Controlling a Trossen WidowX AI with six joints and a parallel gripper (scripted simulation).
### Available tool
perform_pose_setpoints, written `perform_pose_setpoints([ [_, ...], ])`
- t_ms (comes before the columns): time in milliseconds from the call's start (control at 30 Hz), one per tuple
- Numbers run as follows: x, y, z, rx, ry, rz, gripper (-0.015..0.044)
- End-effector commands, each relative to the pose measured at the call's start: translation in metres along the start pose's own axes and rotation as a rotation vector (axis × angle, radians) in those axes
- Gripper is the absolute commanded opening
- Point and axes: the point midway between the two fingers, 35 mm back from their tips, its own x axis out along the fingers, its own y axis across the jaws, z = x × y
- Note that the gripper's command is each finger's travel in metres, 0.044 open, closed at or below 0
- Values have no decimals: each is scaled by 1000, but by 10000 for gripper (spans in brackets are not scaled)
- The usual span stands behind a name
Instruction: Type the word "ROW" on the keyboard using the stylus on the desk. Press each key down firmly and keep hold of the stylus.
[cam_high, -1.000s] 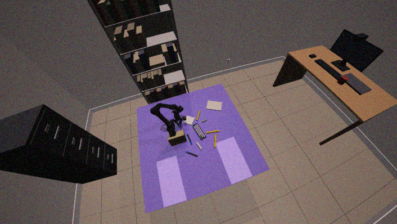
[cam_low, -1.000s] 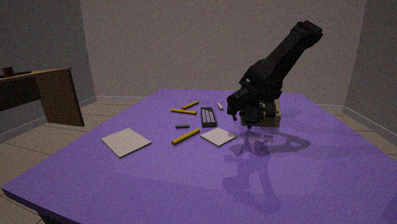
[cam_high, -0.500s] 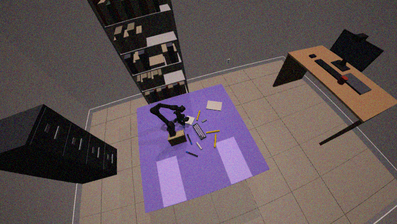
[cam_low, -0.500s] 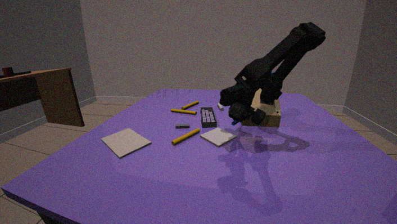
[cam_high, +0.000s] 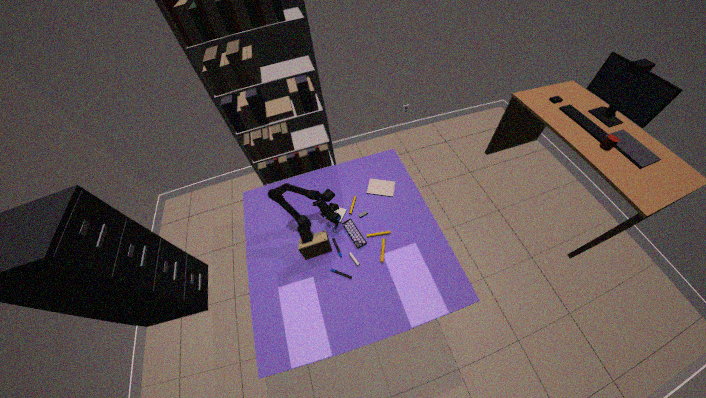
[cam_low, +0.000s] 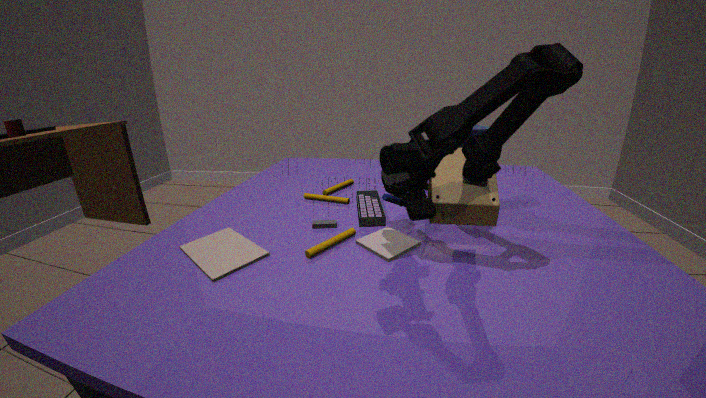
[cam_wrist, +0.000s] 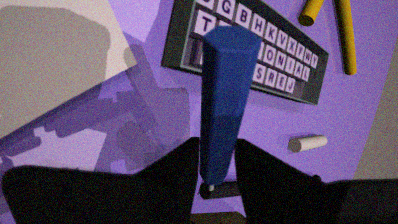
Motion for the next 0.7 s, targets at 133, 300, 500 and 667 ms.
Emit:
perform_pose_setpoints([
  [133, 11, -26, 9, 330, -69, -72, 0],
  [300, 16, -45, 15, 554, -133, -109, 0],
  [500, 19, -68, 19, 822, -220, -145, 0],
  [667, 21, -88, 22, 1044, -301, -167, 0],
])
